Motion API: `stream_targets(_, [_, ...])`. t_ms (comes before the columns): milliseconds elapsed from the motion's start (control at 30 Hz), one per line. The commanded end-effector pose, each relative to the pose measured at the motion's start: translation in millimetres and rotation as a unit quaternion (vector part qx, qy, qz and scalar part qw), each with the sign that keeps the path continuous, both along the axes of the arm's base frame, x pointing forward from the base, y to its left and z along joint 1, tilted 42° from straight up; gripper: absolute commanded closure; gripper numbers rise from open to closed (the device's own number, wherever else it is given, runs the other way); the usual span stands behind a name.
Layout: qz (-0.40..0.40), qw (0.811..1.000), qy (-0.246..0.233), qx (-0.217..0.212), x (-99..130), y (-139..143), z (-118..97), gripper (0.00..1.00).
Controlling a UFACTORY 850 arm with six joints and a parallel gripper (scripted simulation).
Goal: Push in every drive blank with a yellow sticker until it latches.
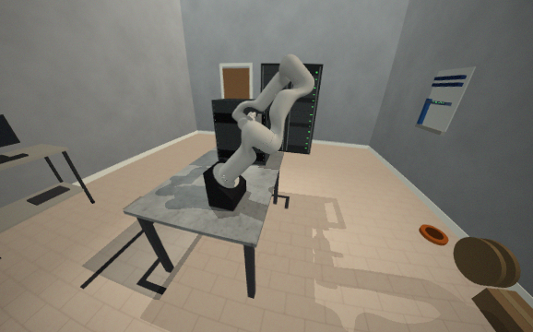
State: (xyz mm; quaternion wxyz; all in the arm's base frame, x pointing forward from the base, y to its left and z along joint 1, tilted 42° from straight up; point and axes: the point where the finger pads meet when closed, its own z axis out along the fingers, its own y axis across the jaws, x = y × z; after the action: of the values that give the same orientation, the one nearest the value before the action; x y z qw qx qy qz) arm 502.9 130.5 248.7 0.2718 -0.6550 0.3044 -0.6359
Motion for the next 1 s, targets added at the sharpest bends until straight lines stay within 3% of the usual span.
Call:
stream_targets(0, [0.000,1.000,-0.001,0.000,2.5,0.5,0.6,1.00])
stream_targets(967, [0.000,1.000,-0.001,0.000,6.1,0.4,0.5,1.00])
